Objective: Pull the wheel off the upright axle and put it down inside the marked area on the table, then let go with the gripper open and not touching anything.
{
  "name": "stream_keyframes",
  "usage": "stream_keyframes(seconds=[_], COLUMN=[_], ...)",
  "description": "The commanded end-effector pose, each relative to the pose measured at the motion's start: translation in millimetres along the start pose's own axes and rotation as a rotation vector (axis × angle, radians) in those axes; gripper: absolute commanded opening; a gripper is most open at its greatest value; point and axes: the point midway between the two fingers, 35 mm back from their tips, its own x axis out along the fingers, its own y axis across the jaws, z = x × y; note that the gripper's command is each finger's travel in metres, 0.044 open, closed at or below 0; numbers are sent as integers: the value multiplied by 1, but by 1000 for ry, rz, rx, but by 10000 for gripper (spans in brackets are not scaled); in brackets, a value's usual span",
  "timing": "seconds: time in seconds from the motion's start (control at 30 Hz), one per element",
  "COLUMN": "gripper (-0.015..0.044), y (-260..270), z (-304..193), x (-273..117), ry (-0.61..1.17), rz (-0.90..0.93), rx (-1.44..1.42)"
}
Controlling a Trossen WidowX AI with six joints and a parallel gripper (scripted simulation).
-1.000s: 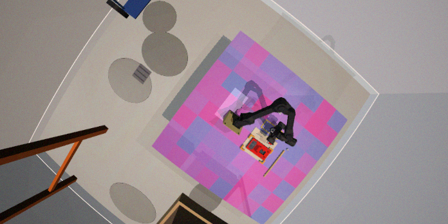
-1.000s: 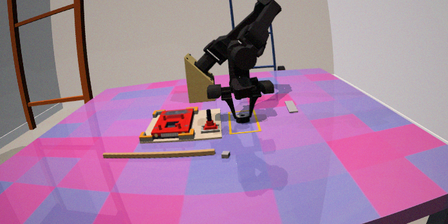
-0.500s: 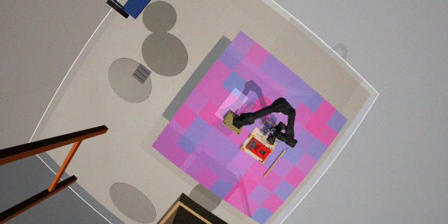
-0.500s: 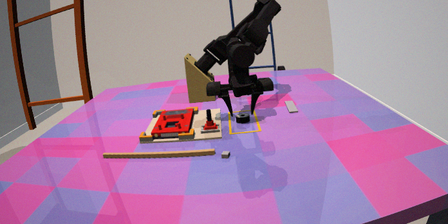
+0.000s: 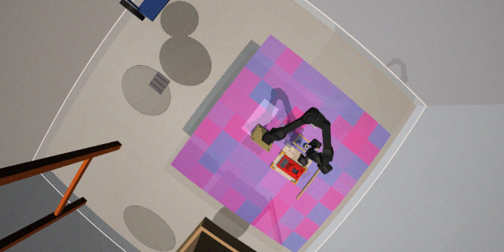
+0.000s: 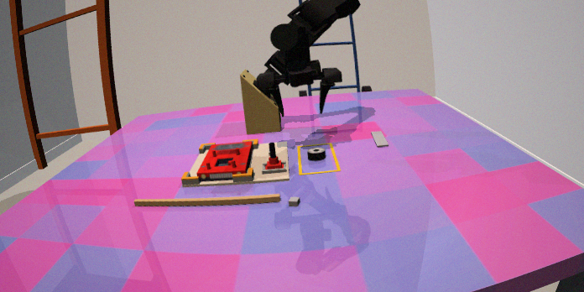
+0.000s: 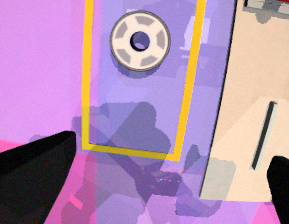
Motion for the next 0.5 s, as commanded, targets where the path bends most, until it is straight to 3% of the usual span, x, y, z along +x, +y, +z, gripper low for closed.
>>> stream_keyframes(seconds=[0.0, 0.47], gripper=[440, 440], y=[-15, -15], z=[-42, -44], x=[-22, -23], ry=[4, 4], rz=[10, 11], rx=[2, 2])
